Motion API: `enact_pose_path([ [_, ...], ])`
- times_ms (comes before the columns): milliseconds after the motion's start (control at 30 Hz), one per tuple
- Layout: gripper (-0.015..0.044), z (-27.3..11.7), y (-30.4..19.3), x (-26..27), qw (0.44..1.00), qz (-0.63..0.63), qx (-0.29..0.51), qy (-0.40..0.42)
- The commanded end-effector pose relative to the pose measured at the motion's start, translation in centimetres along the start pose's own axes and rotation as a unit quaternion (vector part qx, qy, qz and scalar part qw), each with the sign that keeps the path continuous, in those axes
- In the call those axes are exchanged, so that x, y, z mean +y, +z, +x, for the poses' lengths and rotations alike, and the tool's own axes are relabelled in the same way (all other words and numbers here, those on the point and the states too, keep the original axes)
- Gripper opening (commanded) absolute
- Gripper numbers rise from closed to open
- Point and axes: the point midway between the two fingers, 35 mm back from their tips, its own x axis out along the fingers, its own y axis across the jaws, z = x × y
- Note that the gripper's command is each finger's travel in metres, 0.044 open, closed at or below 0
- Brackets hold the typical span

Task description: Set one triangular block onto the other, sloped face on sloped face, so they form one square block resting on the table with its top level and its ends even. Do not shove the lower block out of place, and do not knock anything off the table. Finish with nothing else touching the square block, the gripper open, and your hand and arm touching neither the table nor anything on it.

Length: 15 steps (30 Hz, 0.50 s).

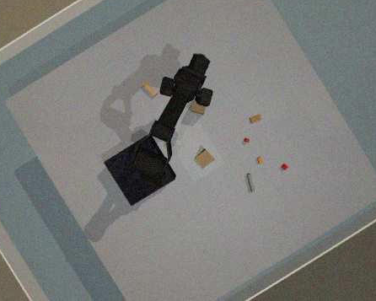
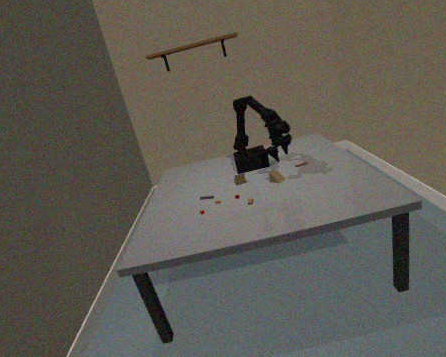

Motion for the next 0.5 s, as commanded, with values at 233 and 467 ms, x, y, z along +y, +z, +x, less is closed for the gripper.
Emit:
enact_pose_path([
  [233, 0.044, -0.1, -2.8, -6.3, 0.998, 0.002, 0.037, -0.057],
  [467, 0.044, 1.0, -2.6, -6.5, 0.998, 0.002, 0.037, -0.057],
])
